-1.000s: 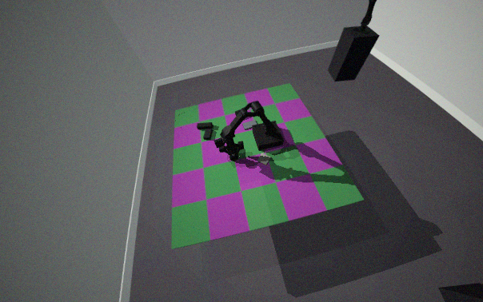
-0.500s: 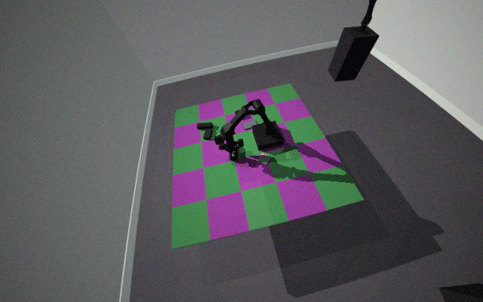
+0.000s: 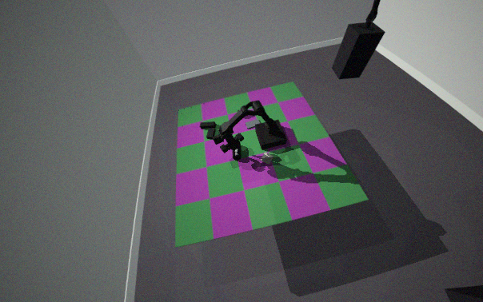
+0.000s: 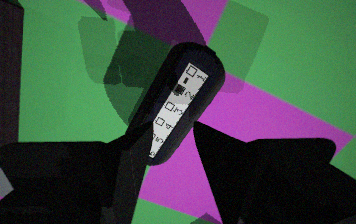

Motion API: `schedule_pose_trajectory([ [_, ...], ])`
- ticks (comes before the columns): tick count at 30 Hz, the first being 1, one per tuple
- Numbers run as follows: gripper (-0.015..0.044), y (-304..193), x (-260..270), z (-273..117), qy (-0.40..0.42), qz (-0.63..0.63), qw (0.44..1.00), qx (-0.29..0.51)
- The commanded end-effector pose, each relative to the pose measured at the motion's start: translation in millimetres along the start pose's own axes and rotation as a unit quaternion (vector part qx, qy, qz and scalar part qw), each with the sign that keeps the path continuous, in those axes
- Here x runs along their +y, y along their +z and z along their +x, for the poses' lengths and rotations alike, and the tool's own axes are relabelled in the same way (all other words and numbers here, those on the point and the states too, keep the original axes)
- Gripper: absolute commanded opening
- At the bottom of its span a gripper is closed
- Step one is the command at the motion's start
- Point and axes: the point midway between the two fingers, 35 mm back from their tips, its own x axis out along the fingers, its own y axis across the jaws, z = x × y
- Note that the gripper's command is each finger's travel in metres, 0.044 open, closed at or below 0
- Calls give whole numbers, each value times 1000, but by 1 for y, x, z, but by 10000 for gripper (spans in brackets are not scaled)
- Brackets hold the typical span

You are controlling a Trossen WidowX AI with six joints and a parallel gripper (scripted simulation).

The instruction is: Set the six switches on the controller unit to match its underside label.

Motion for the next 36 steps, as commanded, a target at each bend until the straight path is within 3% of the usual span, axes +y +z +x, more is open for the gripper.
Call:
schedule_pose_trajectory([
  [1,72,-5,-4,-9,60,-262,962,-38],
  [4,0,-6,-5,-16,78,-388,916,-67],
  [7,0,-8,-5,-21,88,-480,868,-94],
  [36,0,-8,-5,-22,88,-486,864,-96],
])
